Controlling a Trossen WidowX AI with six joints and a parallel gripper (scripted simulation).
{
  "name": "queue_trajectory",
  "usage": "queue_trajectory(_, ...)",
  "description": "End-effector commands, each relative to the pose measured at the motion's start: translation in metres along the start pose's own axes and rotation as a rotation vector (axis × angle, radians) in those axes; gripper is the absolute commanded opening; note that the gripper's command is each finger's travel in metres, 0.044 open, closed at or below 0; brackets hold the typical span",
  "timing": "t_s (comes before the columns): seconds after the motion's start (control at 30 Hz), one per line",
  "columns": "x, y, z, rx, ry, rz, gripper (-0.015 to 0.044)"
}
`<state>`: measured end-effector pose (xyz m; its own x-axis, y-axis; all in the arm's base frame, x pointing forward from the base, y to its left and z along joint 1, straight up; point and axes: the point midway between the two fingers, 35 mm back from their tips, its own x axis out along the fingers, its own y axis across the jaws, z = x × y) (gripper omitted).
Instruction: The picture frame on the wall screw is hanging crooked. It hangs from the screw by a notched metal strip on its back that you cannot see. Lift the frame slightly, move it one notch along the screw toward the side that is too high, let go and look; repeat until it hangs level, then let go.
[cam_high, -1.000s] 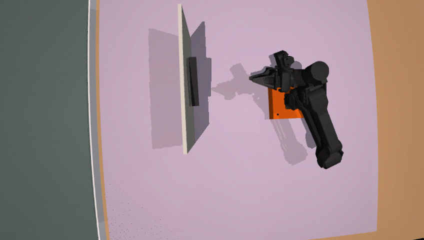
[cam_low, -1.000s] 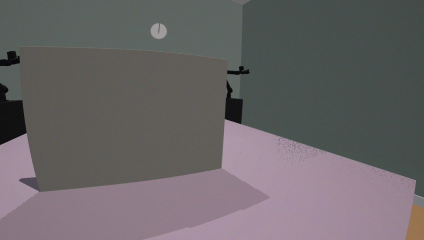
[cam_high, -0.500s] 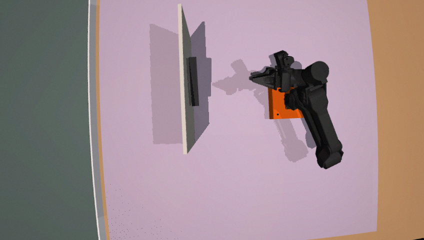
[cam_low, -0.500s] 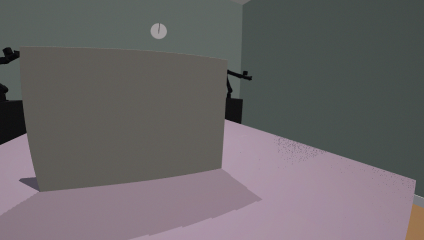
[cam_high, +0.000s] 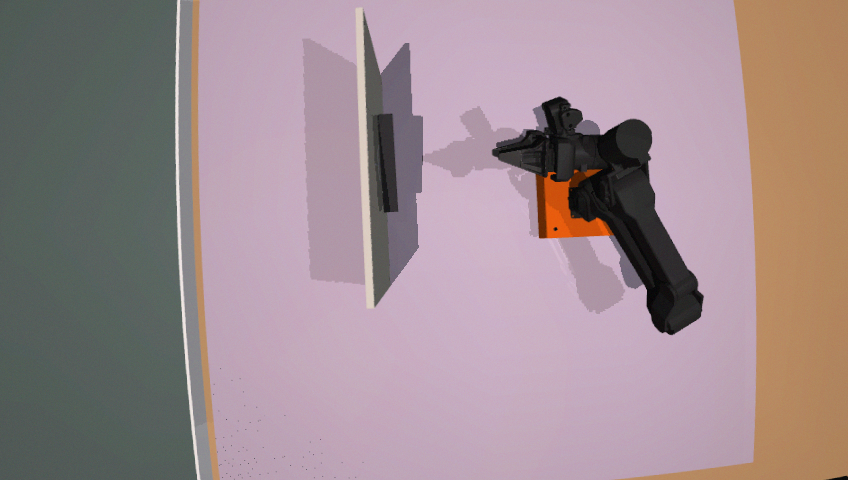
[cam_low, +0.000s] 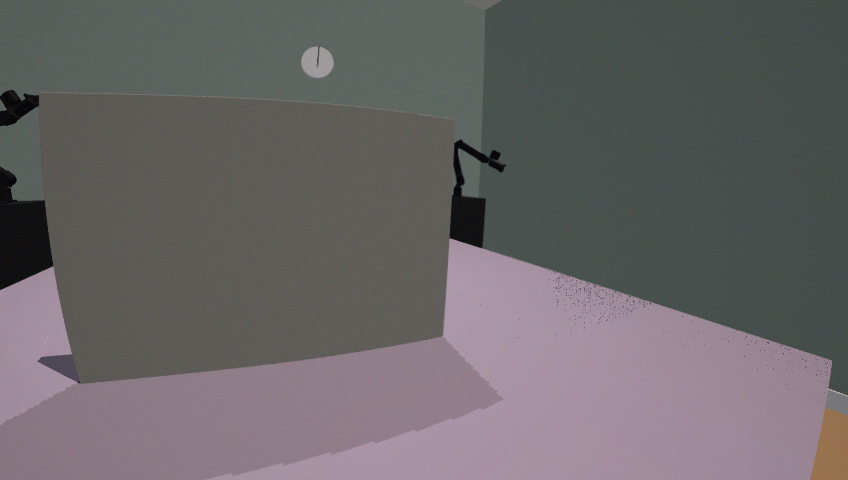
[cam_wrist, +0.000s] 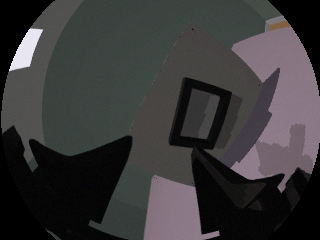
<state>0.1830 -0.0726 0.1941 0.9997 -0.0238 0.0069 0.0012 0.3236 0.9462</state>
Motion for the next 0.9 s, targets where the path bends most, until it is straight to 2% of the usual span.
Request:
queue_trajectory(0.0,0.016,-0.012,0.003,0.026,0.006,-0.013,0.026)
queue_trajectory(0.33,0.063,-0.037,-0.015,0.03,0.017,-0.031,0.026)
queue_trajectory(0.87,0.068,-0.036,-0.014,0.029,0.016,-0.029,0.026)
